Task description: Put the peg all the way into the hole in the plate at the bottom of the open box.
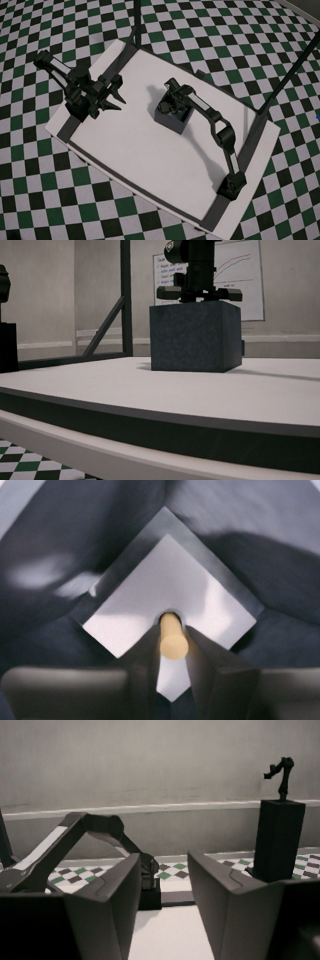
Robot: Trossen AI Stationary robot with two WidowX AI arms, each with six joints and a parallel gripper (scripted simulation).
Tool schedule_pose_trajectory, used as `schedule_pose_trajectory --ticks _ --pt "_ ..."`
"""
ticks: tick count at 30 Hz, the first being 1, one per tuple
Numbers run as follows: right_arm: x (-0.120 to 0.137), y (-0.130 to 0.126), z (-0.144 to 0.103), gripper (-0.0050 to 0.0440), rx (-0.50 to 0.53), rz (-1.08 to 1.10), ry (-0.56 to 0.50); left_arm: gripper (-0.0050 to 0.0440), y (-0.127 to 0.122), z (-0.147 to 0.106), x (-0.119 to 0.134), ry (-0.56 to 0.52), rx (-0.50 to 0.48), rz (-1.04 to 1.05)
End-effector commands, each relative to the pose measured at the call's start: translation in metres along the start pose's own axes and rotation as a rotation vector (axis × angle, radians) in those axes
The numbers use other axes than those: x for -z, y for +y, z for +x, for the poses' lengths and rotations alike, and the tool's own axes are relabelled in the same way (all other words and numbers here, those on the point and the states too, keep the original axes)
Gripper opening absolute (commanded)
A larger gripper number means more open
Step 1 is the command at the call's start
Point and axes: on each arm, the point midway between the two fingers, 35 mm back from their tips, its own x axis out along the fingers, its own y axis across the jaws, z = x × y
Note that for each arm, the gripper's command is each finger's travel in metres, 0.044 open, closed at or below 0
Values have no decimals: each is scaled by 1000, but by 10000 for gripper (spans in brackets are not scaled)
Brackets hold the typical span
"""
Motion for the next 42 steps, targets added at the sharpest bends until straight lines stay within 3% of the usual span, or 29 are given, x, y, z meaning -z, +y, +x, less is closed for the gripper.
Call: schedule_pose_trajectory --ticks 1,13,14,39,40,42 --pt "-4 -1 0 126 4 -4 -9 -50 3 -2 -3 -15 -4 -8" --pt "-4 -1 0 126 4 -4 -9 -50 3 -5 -5 -29 -8 -6" --pt "-4 -1 0 126 4 -4 -9 117 4 -2 -6 -23 -8 -5" --pt "-4 -1 0 126 4 -4 -9 117 4 -5 -6 -28 -10 -4" --pt "-4 -1 0 126 4 -4 -9 117 4 -24 -11 -52 -19 -2" --pt "-4 -1 0 126 4 -4 -9 117 4 -27 -12 -53 -20 -2"
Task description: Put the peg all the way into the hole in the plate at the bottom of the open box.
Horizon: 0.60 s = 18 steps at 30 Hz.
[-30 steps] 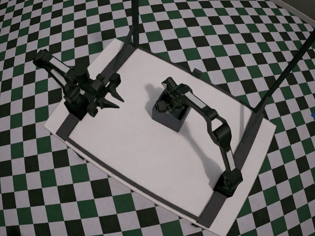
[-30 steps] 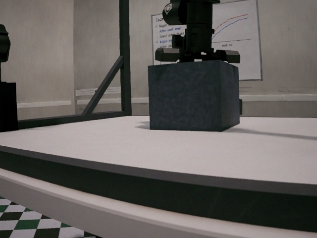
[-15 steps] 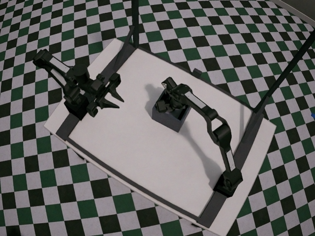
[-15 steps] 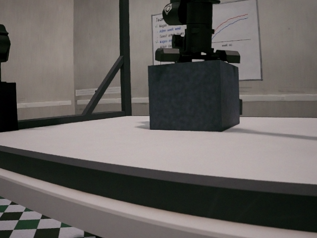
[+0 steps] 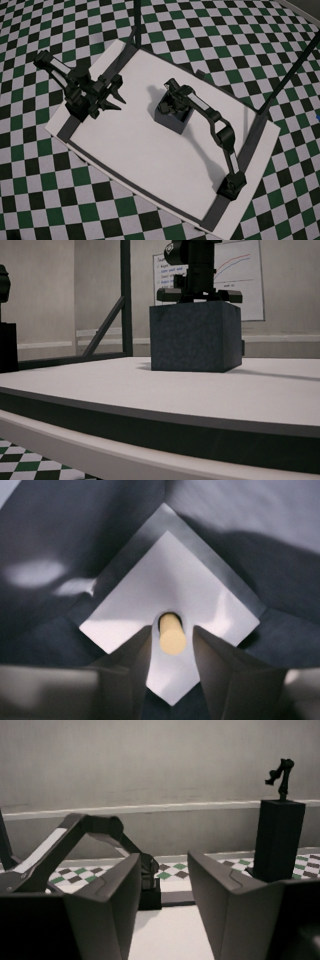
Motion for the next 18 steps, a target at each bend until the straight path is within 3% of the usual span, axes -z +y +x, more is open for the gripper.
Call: schedule_pose_trajectory --ticks 1,7,8,12,16,18 --pt "-4 -1 0 126 4 -4 -9 117 4 -33 -13 -62 -23 -1" --pt "-4 -1 0 126 4 -4 -9 117 4 -31 -13 -61 -22 -1" --pt "-4 -1 0 126 4 -4 -9 117 4 -47 -16 -63 -23 -1" --pt "-4 -1 0 126 4 -4 -9 117 4 -68 -21 -73 -27 0" --pt "-4 -1 0 126 4 -4 -9 117 4 -66 -19 -36 -13 -3" --pt "-4 -1 0 126 4 -4 -9 117 3 -83 -21 -56 -21 -2"
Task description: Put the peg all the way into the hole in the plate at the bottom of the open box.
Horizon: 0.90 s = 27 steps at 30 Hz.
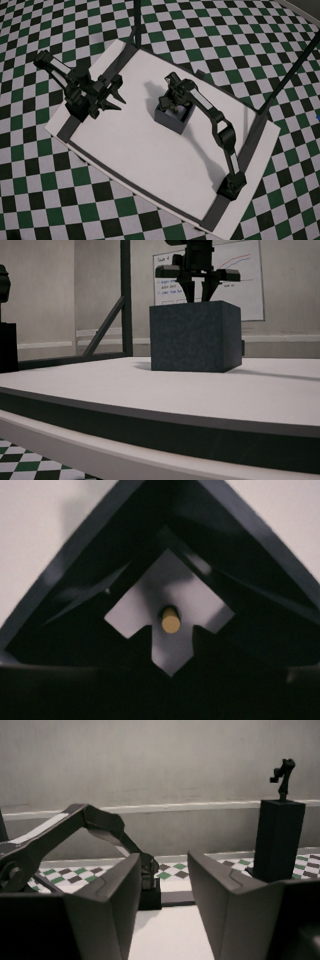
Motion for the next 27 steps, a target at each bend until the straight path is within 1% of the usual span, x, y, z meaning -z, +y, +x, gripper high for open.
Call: schedule_pose_trajectory --ticks 1,3,4,5,8,9,10,11,14,16,17,20,21,23,27 --pt "-4 -1 0 126 4 -4 -9 117 2 -14 -3 -11 -3 -5" --pt "-4 -1 0 126 4 -4 -9 117 2 -14 -3 -11 -3 -5" --pt "-4 -1 0 126 4 -4 -9 117 2 -37 -8 -31 -11 -3" --pt "-4 -1 0 126 4 -4 -9 117 2 -35 -8 -17 -6 -5" --pt "-4 -1 0 126 4 -4 -9 117 3 -50 -13 -26 -9 -4" --pt "-4 -1 0 126 4 -4 -9 117 3 -49 -12 -22 -8 -4" --pt "-4 -1 0 126 4 -4 -9 117 2 -37 -8 -11 -3 -5" --pt "-4 -1 0 126 4 -4 -9 117 1 -46 -7 -32 -11 -3" --pt "-4 -1 0 126 4 -4 -9 117 1 -30 -4 -4 -1 -6" --pt "-4 -1 0 126 4 -4 -9 117 0 -30 -2 5 3 -6" --pt "-4 -1 0 126 4 -4 -9 117 0 -37 -3 -10 -3 -5" --pt "-4 -1 0 126 4 -4 -9 117 2 -35 -7 -13 -4 -5" --pt "-4 -1 0 126 4 -4 -9 117 3 -49 -4 -36 -18 -14" --pt "-4 -1 0 126 4 -3 -9 117 7 -54 -3 -57 -32 -27" --pt "-3 -1 0 126 3 -1 -9 117 19 -74 -2 -137 -75 -67"
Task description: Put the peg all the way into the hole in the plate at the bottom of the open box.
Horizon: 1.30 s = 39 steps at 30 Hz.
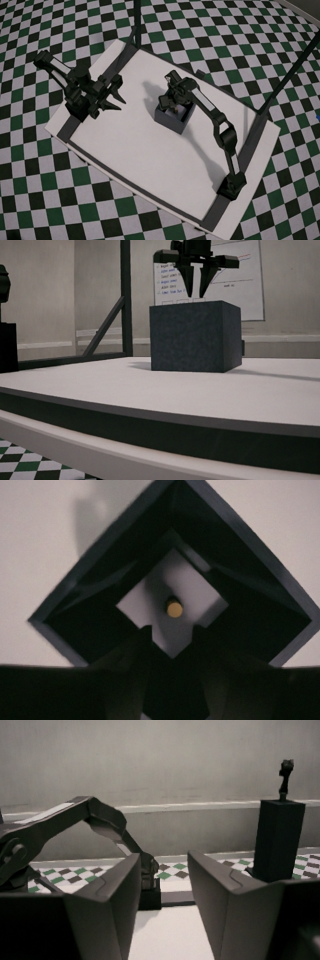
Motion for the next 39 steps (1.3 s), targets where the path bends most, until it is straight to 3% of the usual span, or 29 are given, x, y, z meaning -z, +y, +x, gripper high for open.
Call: schedule_pose_trajectory --ticks 1,8,11,25,28,39 --pt "-3 -1 0 126 2 -1 -9 117 17 -48 -3 -142 -73 -49" --pt "-2 -1 0 126 0 3 -6 117 37 -85 3 -300 -149 -123" --pt "-4 0 0 126 -1 5 -9 117 36 -82 -2 -299 -144 -114" --pt "-1 -1 0 126 0 5 -5 117 63 -150 36 -581 -289 -257" --pt "-1 -1 0 126 0 5 -5 117 63 -150 30 -585 -285 -251" --pt "-1 -1 1 126 1 6 -7 117 72 -194 75 -806 -401 -354"
